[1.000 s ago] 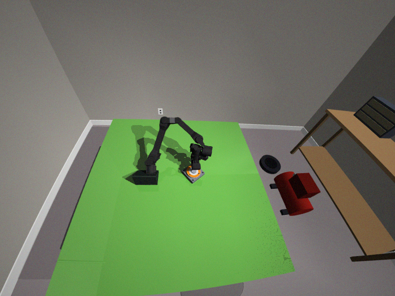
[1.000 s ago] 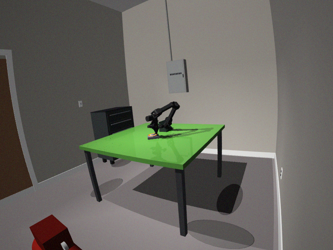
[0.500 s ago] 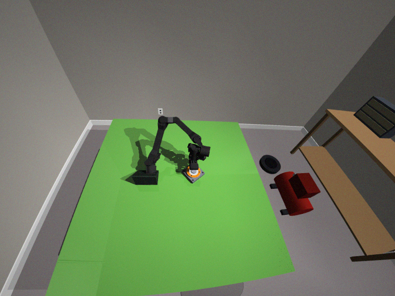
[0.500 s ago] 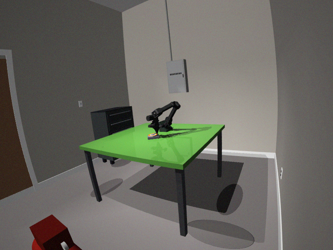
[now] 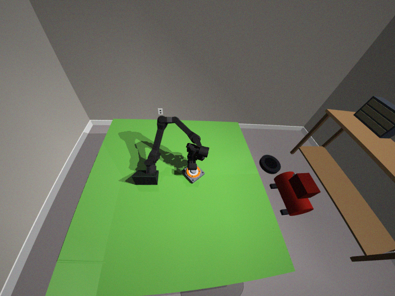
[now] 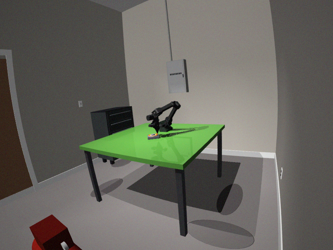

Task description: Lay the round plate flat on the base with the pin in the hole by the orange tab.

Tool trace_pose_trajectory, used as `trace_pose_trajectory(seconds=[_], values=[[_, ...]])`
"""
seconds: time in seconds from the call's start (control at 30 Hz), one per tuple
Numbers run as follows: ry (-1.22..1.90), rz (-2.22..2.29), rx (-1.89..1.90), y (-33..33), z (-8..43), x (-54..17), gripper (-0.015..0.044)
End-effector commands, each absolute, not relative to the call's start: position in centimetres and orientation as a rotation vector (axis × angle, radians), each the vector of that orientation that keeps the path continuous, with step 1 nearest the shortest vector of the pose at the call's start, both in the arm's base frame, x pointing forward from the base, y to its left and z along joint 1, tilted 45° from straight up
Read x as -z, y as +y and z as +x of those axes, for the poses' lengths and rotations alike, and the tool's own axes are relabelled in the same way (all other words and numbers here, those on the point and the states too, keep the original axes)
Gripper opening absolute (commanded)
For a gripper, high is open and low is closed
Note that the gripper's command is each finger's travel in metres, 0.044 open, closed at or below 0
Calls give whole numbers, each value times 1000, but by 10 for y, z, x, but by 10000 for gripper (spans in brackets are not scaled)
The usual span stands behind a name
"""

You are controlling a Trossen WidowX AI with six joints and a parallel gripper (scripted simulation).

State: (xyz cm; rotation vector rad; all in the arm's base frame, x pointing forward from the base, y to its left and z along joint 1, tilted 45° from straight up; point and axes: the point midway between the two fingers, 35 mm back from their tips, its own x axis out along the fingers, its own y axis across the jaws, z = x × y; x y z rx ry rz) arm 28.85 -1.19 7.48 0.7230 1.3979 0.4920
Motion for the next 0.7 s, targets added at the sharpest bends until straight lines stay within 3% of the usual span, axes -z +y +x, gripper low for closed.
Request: trace_pose_trajectory(seconds=[0.0, 0.67], values=[[1387, 713, -487, -24, 289, -85, 0], [1393, 725, -486, -35, 282, -97, 0]])
